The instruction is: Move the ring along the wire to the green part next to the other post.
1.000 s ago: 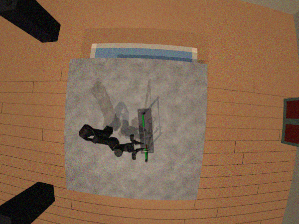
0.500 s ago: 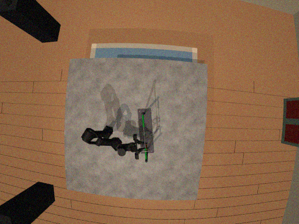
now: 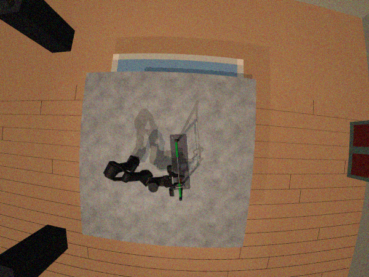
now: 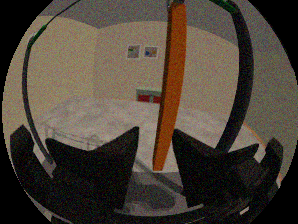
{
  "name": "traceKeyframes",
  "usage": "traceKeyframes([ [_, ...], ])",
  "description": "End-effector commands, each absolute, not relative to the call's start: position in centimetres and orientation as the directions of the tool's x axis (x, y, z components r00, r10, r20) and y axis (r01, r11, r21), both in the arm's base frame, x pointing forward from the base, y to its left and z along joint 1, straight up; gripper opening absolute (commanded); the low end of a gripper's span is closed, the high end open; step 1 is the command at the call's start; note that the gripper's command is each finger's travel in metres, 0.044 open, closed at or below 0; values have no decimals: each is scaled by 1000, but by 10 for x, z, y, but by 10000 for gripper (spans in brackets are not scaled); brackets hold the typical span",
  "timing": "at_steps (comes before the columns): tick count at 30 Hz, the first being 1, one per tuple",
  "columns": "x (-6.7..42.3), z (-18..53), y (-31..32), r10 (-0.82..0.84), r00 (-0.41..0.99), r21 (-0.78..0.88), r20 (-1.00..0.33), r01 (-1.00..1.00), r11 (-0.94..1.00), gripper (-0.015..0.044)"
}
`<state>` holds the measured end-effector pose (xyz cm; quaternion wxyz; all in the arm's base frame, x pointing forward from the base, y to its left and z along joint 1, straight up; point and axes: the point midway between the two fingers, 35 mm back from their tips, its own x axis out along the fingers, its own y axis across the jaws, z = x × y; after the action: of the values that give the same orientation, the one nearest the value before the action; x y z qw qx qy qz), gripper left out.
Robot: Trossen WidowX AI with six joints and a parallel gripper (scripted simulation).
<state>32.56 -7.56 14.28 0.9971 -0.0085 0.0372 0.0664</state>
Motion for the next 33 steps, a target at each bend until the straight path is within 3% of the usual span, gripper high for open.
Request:
traceKeyframes([
  [1, 328, 144, -76, 129, 989, -11, -72, -130, 991, 160],
  [23, 328, 144, -76, 129, 989, -11, -72, -130, 991, 160],
  [33, 327, 143, -76, 132, 988, -13, -74, -134, 991, -102],
])
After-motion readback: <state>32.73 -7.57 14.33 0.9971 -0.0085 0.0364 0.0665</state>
